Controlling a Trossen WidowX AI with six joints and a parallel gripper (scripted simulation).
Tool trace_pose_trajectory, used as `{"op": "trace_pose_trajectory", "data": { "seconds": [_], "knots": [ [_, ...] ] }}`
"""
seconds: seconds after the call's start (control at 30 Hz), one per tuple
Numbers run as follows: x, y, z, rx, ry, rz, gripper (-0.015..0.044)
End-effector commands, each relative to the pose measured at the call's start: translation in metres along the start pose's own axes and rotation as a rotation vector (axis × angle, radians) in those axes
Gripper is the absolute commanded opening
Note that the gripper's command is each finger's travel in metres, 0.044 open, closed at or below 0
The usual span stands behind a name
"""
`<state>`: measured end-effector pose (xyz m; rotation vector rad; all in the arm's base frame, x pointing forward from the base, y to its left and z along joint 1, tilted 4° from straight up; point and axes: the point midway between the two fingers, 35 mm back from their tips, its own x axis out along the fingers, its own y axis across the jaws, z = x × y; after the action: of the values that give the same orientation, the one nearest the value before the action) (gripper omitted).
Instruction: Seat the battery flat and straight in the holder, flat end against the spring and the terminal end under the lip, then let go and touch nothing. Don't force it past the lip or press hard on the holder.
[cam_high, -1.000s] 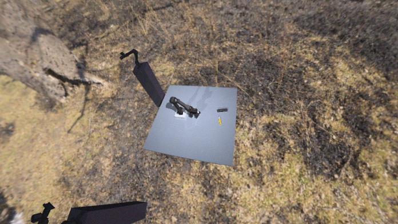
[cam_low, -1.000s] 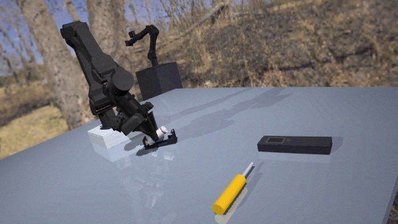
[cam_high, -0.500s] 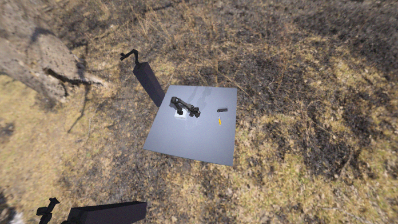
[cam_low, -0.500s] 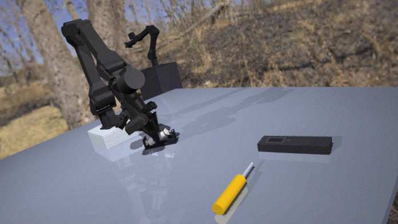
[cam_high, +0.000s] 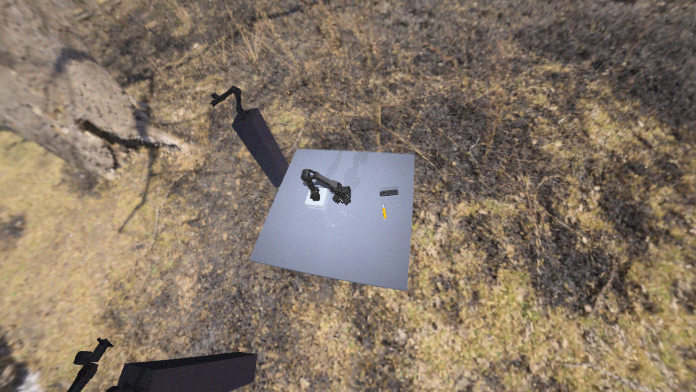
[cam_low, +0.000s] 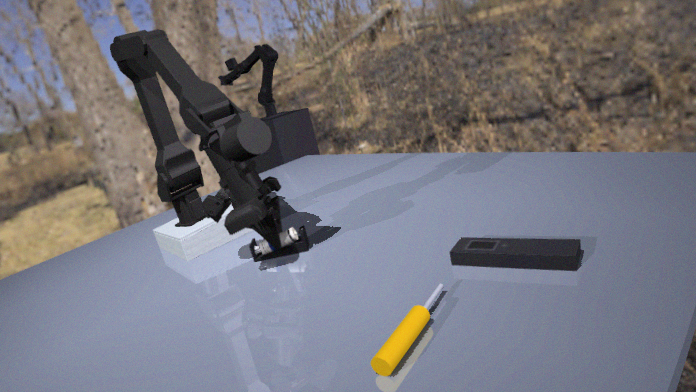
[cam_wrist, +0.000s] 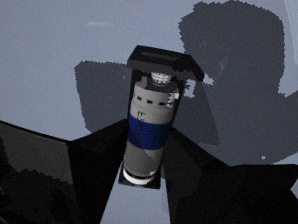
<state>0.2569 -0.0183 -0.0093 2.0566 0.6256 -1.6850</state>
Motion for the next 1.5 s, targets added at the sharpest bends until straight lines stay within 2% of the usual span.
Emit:
{"op": "trace_pose_trajectory", "data": {
  "seconds": [0.0, 0.77, 1.47],
  "knots": [
    [0.003, -0.002, 0.005, 0.010, -0.061, -0.010, 0.0081],
    [0.005, -0.002, -0.001, -0.004, -0.232, -0.002, 0.0081],
    [0.008, -0.002, -0.015, -0.006, -0.238, 0.004, 0.0081]
  ]
}}
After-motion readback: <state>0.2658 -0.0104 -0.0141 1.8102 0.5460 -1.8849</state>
